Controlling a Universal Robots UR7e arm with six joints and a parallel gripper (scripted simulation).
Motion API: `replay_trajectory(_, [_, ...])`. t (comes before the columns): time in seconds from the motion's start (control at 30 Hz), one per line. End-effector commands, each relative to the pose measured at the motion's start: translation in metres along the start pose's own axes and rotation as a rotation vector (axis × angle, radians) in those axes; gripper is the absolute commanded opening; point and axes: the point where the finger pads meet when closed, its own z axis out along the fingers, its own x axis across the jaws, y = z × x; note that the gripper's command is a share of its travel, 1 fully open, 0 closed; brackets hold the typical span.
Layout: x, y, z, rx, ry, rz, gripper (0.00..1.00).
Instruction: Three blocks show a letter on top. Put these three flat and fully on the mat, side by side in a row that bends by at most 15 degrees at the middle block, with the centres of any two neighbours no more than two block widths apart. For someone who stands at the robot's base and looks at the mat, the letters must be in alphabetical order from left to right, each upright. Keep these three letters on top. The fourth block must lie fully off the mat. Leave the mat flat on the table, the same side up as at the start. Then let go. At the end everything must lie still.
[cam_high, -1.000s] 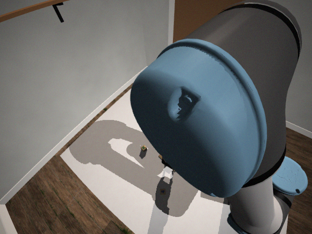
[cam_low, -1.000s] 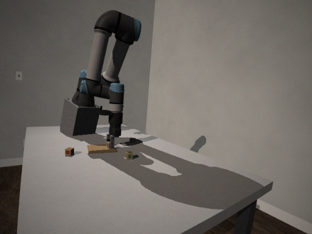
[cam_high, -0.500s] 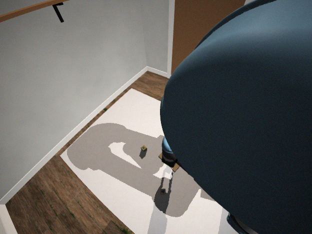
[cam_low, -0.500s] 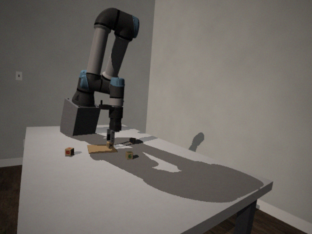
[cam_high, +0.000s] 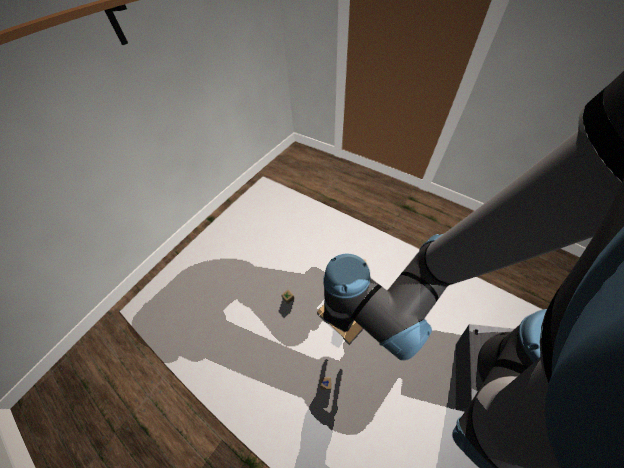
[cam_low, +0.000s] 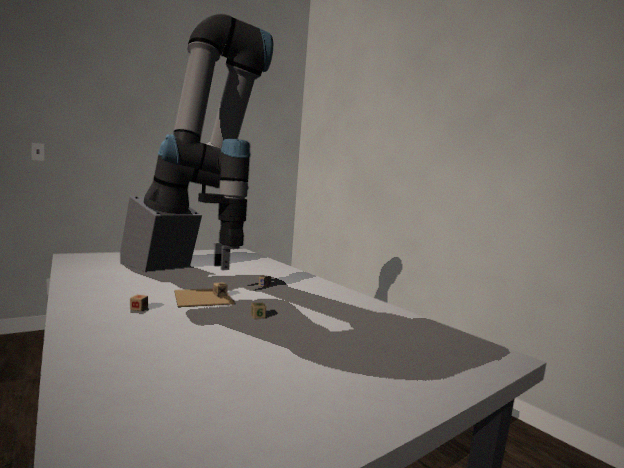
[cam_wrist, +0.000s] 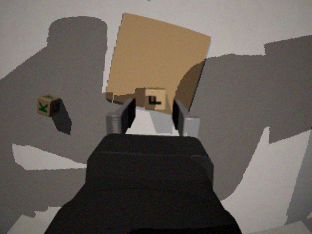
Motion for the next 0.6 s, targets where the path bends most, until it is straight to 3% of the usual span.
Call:
replay_trajectory(0.0, [0.0,0.0,-0.0079,0.0,0.0,0.0,0.87])
replay_trajectory(0.4, [0.0,0.0,-0.0163,0.0,0.0,0.0,0.87])
replay_trajectory(0.43, [0.0,0.0,-0.0163,0.0,0.0,0.0,1.0])
replay_trajectory(0.57, [0.0,0.0,-0.0163,0.0,0.0,0.0,1.0])
